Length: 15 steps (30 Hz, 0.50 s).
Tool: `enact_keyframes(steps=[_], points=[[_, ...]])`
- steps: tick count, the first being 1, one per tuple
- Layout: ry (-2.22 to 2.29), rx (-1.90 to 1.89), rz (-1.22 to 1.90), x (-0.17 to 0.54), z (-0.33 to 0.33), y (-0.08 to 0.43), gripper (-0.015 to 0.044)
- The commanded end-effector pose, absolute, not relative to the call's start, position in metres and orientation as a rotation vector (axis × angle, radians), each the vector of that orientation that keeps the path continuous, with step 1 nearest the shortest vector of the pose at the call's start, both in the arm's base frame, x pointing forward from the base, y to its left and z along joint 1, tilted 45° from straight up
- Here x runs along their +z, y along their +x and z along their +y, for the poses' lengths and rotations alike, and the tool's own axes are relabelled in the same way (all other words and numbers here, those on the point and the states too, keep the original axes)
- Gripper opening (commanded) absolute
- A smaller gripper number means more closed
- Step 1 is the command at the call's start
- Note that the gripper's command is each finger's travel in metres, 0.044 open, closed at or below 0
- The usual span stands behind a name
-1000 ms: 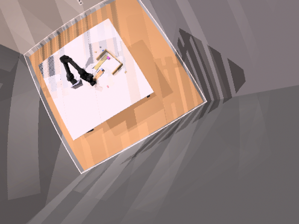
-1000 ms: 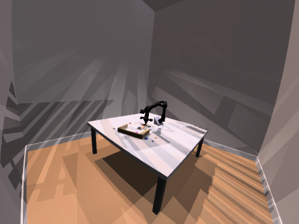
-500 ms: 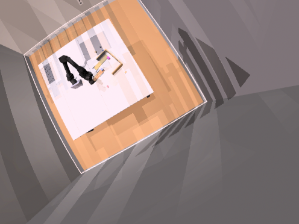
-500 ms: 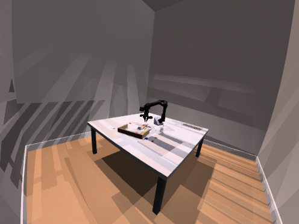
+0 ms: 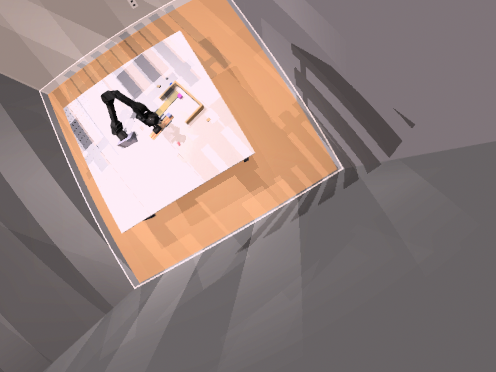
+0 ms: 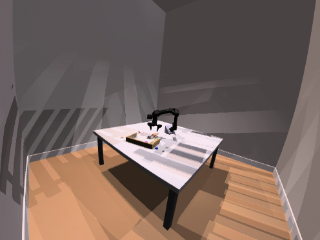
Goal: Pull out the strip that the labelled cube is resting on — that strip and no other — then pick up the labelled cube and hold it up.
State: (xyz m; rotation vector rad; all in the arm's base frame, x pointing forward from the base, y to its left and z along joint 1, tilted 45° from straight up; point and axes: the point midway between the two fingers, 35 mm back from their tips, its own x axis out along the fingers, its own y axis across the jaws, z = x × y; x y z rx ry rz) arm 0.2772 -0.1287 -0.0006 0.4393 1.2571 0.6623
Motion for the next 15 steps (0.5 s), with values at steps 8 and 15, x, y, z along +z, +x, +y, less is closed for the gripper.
enact_keyframes(steps=[8,15], points=[[0.453,0.666,1.258,0.018,-0.127,0.318,0.0440],[0.452,0.667,1.256,0.030,-0.127,0.347,0.0440]])
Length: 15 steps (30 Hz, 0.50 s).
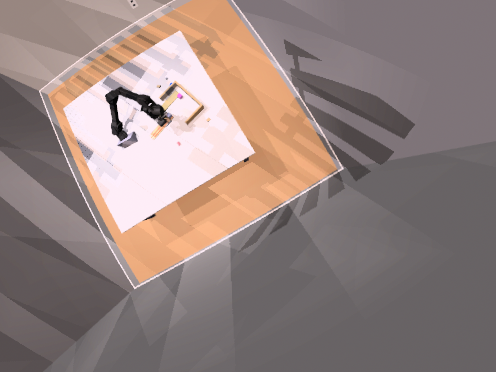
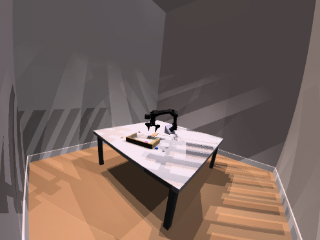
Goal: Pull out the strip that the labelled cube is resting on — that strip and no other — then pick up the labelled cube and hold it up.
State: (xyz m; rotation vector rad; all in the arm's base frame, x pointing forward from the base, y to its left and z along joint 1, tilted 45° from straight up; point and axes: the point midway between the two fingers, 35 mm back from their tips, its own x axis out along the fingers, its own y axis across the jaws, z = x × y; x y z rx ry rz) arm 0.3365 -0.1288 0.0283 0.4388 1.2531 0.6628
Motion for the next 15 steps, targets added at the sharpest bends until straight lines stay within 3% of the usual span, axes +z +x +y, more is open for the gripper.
enact_keyframes(steps=[1,14,15], points=[[0.452,0.667,1.256,0.032,-0.126,0.350,0.0440],[0.452,0.668,1.254,0.051,-0.117,0.399,0.0440],[0.452,0.668,1.254,0.051,-0.117,0.399,0.0414]])
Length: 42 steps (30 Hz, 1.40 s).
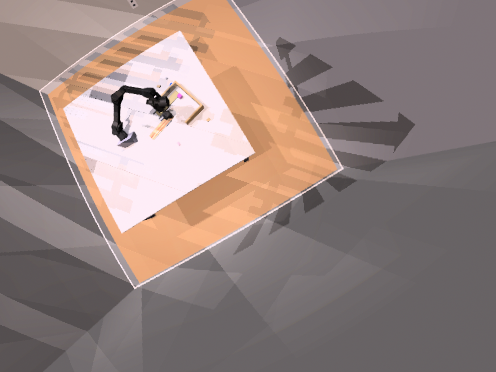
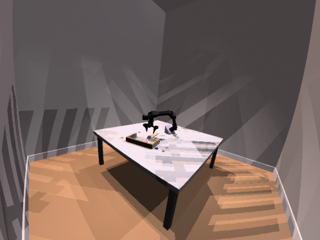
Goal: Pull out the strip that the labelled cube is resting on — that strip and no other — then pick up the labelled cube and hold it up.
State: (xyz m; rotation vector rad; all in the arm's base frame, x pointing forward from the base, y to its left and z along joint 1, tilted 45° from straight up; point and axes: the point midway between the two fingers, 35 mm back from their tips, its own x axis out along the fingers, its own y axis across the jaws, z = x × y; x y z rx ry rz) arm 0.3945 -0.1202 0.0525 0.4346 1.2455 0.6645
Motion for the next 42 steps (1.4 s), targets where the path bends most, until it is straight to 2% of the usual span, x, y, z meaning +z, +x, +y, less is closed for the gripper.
enact_keyframes(steps=[1,6,7,40,42], points=[[0.452,0.667,1.254,0.050,-0.116,0.399,0.0387],[0.452,0.667,1.254,0.045,-0.111,0.401,0.0256],[0.452,0.667,1.254,0.044,-0.110,0.401,0.0250],[0.453,0.669,1.252,0.012,-0.080,0.409,0.0250],[0.441,0.668,1.250,0.013,-0.082,0.410,0.0198]])
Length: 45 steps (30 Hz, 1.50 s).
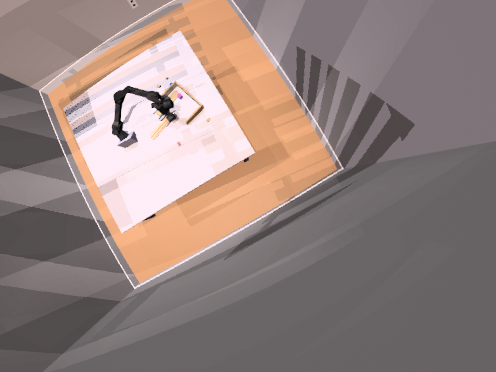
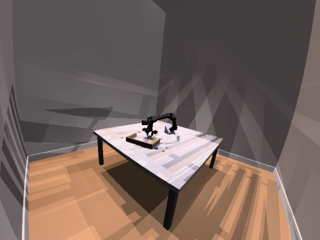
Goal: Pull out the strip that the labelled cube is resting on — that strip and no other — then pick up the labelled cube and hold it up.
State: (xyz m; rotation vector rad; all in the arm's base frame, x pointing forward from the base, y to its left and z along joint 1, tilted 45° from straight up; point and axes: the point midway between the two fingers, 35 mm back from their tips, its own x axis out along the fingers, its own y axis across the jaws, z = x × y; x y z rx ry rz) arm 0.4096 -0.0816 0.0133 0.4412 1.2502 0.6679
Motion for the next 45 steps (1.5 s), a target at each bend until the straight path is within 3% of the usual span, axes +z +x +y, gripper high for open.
enact_keyframes(steps=[1,10,15,45], points=[[0.441,0.668,1.250,0.013,-0.082,0.410,0.0171],[0.441,0.668,1.250,0.013,-0.082,0.410,0.0111],[0.442,0.667,1.251,0.017,-0.085,0.403,0.0000],[0.455,0.667,1.259,0.038,-0.090,0.293,0.0000]])
